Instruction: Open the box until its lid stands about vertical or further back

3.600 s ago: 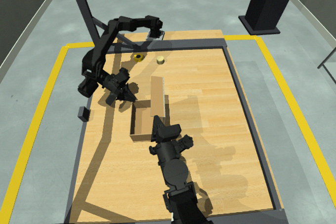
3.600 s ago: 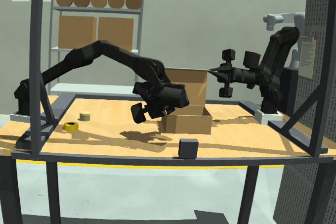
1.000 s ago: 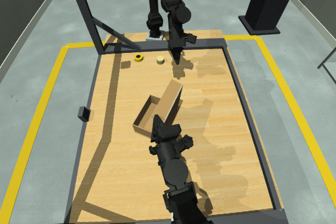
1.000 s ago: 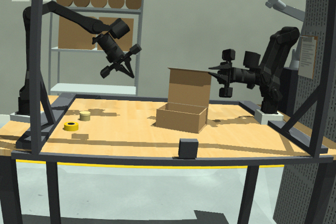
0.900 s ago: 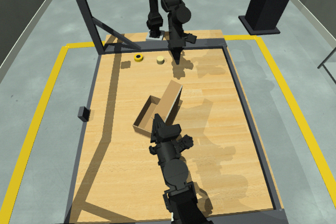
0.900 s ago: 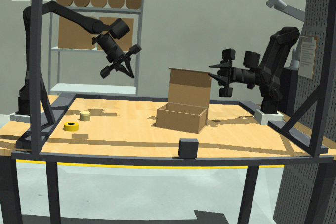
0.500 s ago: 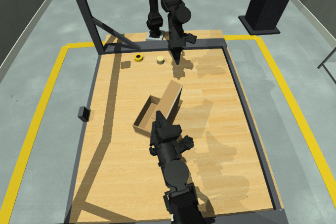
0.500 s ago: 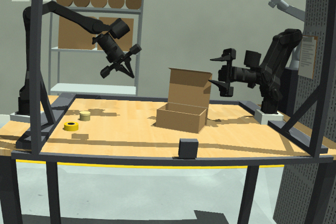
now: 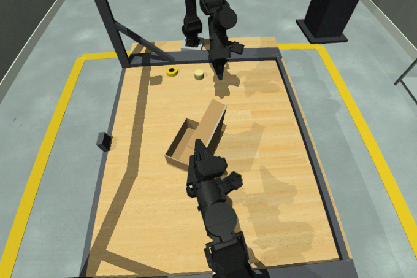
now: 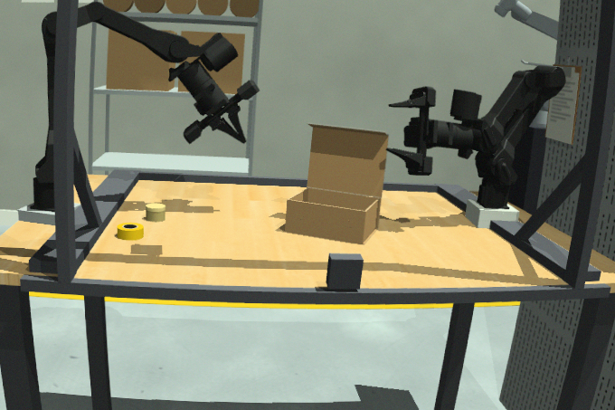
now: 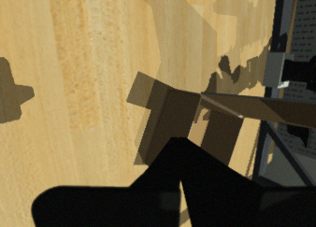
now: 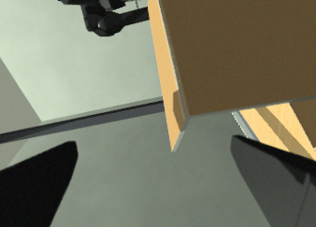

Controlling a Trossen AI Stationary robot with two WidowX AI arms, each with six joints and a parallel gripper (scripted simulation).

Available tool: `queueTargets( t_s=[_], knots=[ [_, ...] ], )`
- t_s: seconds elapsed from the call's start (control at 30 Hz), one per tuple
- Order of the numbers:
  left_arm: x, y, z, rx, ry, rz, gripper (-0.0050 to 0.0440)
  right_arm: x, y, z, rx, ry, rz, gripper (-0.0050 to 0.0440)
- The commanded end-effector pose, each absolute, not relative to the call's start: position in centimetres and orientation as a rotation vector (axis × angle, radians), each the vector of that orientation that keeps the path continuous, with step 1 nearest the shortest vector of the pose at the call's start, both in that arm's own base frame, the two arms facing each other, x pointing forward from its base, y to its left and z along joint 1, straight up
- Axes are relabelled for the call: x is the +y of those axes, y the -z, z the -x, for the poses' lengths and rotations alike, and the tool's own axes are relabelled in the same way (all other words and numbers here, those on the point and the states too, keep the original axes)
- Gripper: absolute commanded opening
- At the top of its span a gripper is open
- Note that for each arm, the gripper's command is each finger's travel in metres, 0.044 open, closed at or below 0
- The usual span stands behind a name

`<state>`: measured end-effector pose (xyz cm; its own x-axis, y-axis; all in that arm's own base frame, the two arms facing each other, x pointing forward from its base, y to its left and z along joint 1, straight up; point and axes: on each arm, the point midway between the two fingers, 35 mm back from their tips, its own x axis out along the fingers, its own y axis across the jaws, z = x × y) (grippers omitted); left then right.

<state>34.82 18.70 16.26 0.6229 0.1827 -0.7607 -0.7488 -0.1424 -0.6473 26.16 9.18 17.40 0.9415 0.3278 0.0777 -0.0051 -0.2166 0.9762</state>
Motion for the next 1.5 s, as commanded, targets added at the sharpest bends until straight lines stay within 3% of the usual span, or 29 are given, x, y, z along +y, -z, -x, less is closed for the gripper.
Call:
queueTargets(
  t_s=[0.0, 1.47],
  knots=[
    [18.8, -17.4, -34.9, 0.469, -0.846, 1.501, -0.0050, 9.0, -17.3, -25.6, 0.254, -0.296, -1.768, 0.0440],
    [18.8, -17.4, -34.9, 0.469, -0.846, 1.501, -0.0050, 8.3, -16.9, -23.7, 0.284, -0.257, -1.761, 0.0440]
  ],
)
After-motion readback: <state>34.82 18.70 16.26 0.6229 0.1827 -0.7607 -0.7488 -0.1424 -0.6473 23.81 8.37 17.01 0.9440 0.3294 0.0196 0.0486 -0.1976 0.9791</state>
